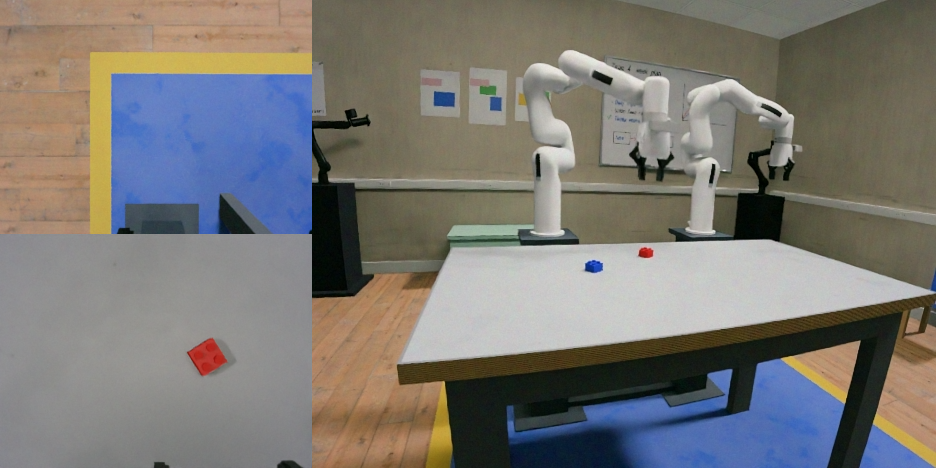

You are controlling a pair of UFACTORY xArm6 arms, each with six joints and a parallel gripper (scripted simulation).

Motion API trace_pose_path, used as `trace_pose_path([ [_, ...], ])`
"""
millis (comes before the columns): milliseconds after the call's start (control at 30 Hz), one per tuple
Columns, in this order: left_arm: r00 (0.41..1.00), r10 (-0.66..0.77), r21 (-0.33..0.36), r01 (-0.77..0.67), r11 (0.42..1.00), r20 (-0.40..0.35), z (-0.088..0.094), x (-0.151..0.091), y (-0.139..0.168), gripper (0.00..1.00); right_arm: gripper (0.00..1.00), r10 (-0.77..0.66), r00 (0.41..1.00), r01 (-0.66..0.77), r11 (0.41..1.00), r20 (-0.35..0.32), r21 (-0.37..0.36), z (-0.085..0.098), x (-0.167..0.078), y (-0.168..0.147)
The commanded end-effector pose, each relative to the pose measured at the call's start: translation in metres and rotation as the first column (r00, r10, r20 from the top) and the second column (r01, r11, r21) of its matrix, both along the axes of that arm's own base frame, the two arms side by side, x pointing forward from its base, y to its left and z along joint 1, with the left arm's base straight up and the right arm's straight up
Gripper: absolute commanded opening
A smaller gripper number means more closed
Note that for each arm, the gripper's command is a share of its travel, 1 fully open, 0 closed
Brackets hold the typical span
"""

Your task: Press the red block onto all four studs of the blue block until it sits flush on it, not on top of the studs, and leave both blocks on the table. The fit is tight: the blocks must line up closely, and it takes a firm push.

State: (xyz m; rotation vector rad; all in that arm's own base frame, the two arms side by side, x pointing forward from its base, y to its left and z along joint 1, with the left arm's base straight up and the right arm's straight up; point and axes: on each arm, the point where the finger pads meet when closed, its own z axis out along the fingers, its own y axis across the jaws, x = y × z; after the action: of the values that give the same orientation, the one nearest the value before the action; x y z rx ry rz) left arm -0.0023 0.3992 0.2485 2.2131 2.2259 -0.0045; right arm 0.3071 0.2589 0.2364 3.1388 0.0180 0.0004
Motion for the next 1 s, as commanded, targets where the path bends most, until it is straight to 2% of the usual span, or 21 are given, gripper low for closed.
trace_pose_path([
  [0, 1.0, 0.0, 0.004, 0.0, 1.0, 0.0, 0.001, 0.0, 0.001, 1.0, 0.59, 0.243, 0.97, -0.243, 0.97, 0.002, 0.004, -0.059, 0.026, -0.011],
  [333, 1.0, 0.0, 0.004, 0.0, 1.0, 0.0, 0.001, 0.0, 0.001, 1.0, 0.59, 0.243, 0.97, -0.243, 0.97, 0.002, 0.004, -0.059, 0.026, -0.011],
  [367, 1.0, 0.0, 0.004, 0.0, 1.0, 0.0, 0.001, 0.0, 0.001, 1.0, 0.59, 0.285, 0.958, -0.285, 0.958, 0.001, -0.003, -0.069, 0.029, -0.015],
  [433, 1.0, 0.0, 0.004, 0.0, 1.0, 0.0, 0.001, 0.0, 0.001, 1.0, 0.59, 0.285, 0.958, -0.285, 0.958, 0.001, -0.003, -0.069, 0.029, -0.015],
  [567, 1.0, 0.0, 0.004, 0.0, 1.0, 0.0, 0.001, 0.0, 0.001, 1.0, 0.59, 0.505, 0.863, -0.505, 0.863, 0.002, 0.003, -0.128, 0.055, -0.025],
  [967, 1.0, 0.0, 0.004, 0.0, 1.0, 0.0, 0.001, 0.0, 0.001, 1.0, 0.59, 0.497, 0.868, -0.497, 0.868, 0.0, -0.004, -0.128, 0.054, -0.026],
])
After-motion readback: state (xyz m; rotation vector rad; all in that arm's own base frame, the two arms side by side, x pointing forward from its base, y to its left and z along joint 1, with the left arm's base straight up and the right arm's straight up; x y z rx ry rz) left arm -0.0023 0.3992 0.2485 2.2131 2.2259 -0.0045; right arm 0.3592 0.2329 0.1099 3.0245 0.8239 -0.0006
